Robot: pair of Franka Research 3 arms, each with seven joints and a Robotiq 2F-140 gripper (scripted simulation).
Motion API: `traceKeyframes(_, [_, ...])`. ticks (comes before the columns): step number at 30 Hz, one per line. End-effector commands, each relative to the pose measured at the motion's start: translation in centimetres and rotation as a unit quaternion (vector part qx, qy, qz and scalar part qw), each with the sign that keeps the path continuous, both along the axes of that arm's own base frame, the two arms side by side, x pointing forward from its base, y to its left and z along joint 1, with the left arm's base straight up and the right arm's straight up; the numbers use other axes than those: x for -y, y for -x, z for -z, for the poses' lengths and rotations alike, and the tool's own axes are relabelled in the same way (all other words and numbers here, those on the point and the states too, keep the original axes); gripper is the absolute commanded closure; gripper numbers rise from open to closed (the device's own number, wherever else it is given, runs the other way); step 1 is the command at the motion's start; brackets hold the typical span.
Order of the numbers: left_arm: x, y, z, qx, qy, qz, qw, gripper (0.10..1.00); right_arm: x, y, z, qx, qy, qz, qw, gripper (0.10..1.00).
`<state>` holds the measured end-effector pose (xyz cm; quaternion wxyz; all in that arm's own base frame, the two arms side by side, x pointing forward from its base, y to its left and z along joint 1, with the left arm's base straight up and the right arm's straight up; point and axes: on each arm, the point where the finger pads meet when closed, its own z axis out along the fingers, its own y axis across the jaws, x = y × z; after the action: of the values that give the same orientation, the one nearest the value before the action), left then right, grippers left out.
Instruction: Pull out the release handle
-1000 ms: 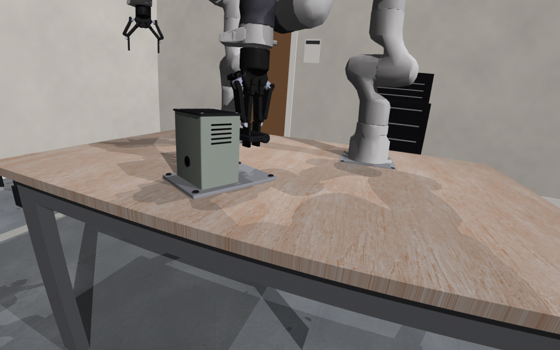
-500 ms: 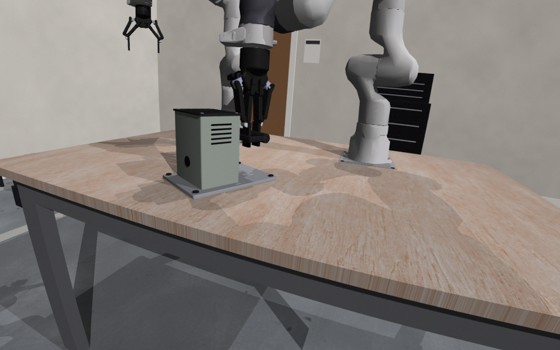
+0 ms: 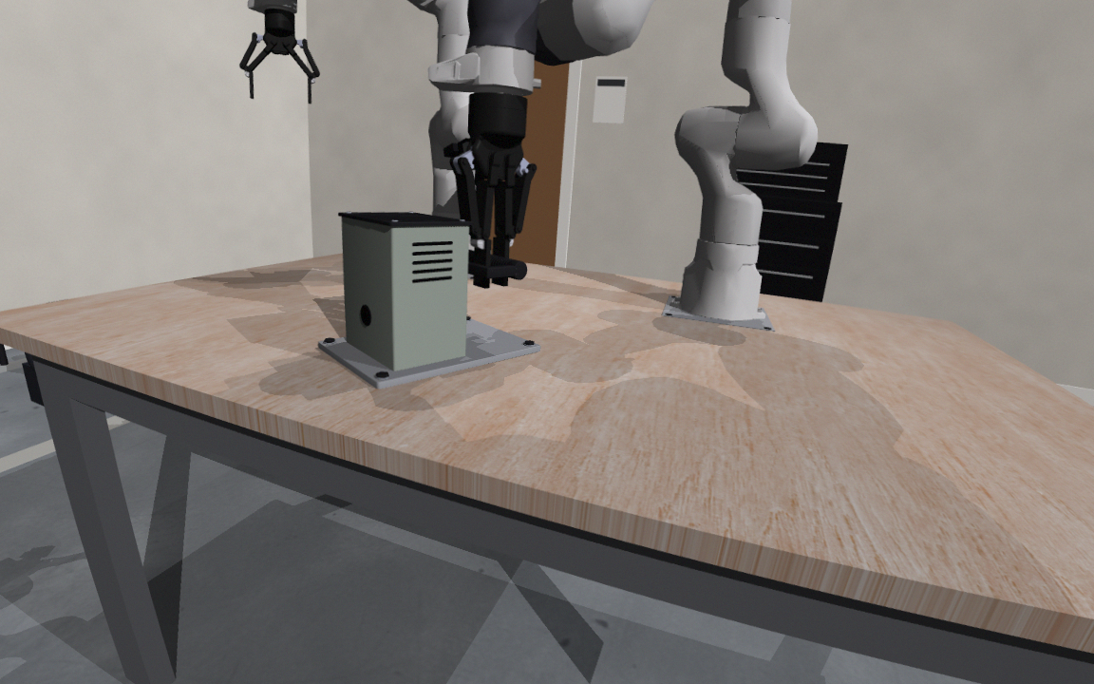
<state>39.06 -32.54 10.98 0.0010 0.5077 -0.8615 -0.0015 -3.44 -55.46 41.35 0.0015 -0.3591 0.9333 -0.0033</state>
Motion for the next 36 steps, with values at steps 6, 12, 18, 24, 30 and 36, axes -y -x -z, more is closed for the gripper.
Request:
traceKeyframes(6, [0.15,-0.05,0.05,0.002,0.001,-0.001,1.0000,0.999,0.00,0.00,-0.01,0.000,0.000,0.000,1.0000,0.098])
traceKeyframes(12, [0.15,-0.05,0.05,0.002,0.001,-0.001,1.0000,0.999,0.00,0.00,-0.01,0.000,0.000,0.000,1.0000,0.098])
traceKeyframes(18, [0.15,-0.05,0.05,0.002,0.001,-0.001,1.0000,0.999,0.00,0.00,-0.01,0.000,0.000,0.000,1.0000,0.098])
traceKeyframes(24, [0.15,-0.05,0.05,0.002,0.001,-0.001,1.0000,0.999,0.00,0.00,-0.01,0.000,0.000,0.000,1.0000,0.098])
traceKeyframes(30, [0.12,0.00,0.05,0.002,0.001,-0.001,1.0000,0.999,0.00,0.00,-0.01,0.000,0.000,0.000,1.0000,0.098])
traceKeyframes(36, [0.00,0.23,0.05,0.002,0.001,-0.001,1.0000,0.999,0.00,0.00,-0.01,0.000,0.000,0.000,1.0000,0.098])
